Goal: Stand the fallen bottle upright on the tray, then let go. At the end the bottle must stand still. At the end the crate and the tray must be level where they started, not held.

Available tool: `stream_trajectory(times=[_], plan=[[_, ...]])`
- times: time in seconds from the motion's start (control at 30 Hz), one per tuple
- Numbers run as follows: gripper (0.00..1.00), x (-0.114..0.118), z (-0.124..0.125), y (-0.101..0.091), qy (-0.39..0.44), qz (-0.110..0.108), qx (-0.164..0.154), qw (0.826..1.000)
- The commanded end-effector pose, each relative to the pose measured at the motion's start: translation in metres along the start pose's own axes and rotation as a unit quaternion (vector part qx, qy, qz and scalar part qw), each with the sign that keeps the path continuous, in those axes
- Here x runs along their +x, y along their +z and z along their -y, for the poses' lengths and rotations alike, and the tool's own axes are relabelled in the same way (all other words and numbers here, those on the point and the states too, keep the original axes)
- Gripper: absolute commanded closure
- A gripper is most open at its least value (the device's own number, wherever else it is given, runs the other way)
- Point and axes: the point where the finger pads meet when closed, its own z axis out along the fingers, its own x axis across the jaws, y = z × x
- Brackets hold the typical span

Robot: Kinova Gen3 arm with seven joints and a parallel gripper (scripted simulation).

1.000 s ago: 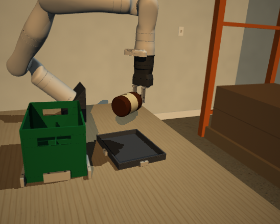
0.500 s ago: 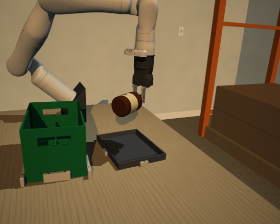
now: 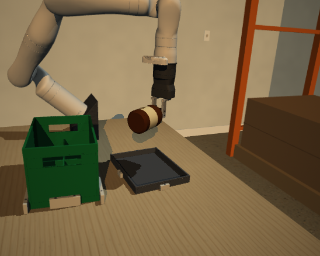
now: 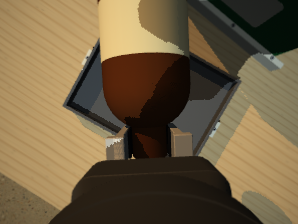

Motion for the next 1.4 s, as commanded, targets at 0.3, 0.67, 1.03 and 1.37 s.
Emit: stream_trajectory(times=[0.3, 0.67, 1.03, 1.37], plan=[[1.00, -0.0003, -0.0001, -0.0014, 0.000, 0.001, 0.000, 1.000], [1.00, -0.0002, 0.0001, -0.0012, 0.042, 0.001, 0.000, 0.999], [1.00, -0.0003, 0.0000, -0.0013, 0.109, 0.001, 0.000, 0.994], [1.00, -0.0004, -0.0001, -0.0014, 0.131, 0.001, 0.000, 0.991]])
